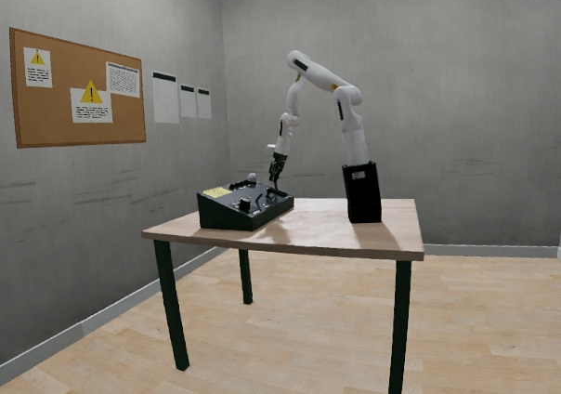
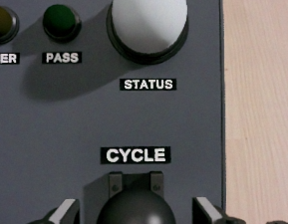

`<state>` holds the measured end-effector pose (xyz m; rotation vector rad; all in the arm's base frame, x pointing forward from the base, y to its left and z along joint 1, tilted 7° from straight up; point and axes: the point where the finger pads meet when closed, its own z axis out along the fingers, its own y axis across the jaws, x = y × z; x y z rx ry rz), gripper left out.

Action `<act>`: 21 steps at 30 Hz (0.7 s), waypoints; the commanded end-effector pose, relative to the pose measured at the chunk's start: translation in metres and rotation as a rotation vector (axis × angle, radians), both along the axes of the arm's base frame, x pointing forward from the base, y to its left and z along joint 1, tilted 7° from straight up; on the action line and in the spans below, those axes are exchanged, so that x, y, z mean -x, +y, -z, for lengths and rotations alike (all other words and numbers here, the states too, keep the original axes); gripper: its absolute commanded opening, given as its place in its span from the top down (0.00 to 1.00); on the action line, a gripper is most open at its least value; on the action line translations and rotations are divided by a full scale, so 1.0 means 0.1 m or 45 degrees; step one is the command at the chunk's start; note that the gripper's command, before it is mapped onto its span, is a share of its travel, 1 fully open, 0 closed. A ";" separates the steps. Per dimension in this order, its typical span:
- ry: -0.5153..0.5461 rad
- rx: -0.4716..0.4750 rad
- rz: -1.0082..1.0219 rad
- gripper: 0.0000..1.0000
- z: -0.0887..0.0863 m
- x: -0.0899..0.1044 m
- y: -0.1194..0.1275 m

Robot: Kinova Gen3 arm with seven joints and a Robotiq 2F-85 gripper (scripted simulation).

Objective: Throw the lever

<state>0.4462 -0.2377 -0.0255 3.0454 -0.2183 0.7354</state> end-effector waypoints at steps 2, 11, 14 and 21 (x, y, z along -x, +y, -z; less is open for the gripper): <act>-0.002 0.002 0.000 0.23 -0.01 0.00 0.00; -0.002 0.002 0.000 0.23 -0.01 0.00 0.00; -0.002 0.002 0.000 0.23 -0.01 0.00 0.00; -0.002 0.002 0.000 0.23 -0.09 0.04 0.00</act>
